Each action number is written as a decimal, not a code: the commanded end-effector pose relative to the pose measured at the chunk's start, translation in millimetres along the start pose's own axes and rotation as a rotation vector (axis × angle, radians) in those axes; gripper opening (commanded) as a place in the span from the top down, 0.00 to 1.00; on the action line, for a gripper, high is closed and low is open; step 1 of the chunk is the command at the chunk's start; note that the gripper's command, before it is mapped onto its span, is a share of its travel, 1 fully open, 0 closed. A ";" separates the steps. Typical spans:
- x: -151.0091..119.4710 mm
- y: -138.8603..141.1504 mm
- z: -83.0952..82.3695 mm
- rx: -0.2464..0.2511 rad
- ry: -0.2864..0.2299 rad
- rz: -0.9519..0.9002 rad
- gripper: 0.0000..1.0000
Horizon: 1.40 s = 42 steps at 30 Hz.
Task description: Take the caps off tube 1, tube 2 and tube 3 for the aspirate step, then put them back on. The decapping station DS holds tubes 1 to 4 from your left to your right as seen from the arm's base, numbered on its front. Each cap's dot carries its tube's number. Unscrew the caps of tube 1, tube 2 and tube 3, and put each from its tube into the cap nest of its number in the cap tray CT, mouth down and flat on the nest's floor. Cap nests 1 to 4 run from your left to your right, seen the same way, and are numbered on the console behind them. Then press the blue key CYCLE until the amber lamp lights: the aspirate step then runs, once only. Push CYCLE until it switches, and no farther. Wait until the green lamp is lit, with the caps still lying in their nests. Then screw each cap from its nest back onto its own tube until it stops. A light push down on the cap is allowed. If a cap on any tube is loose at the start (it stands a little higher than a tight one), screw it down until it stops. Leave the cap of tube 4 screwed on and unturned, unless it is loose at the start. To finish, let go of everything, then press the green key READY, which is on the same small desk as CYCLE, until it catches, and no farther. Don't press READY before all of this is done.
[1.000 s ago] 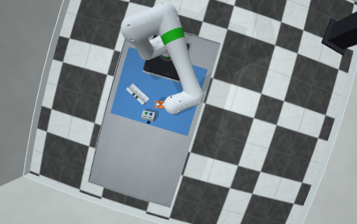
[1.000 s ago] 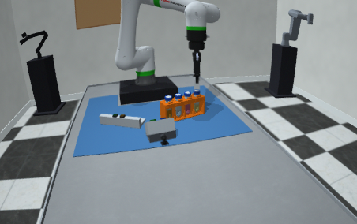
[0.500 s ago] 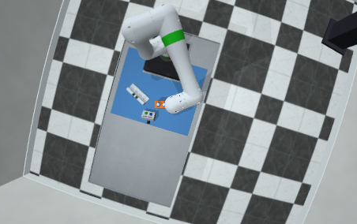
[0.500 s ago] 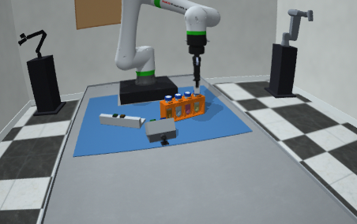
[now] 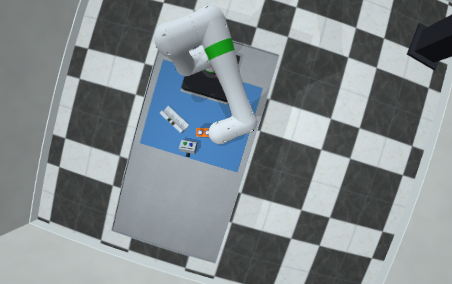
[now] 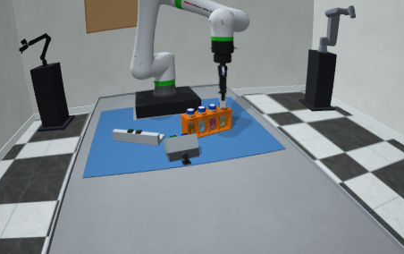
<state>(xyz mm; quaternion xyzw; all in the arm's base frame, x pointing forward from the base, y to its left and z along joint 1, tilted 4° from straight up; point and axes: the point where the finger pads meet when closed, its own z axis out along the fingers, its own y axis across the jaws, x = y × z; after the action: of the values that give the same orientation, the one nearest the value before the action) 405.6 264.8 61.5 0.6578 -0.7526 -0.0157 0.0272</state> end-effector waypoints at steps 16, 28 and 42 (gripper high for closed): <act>-0.1 -0.1 2.7 0.000 0.000 0.000 1.00; -0.1 -0.1 2.5 0.000 0.000 -0.350 1.00; -0.1 -0.1 2.2 0.001 0.000 -0.945 1.00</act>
<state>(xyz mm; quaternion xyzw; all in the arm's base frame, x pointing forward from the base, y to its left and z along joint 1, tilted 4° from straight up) 405.3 265.0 59.2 0.8791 -0.4759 -0.0144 0.0216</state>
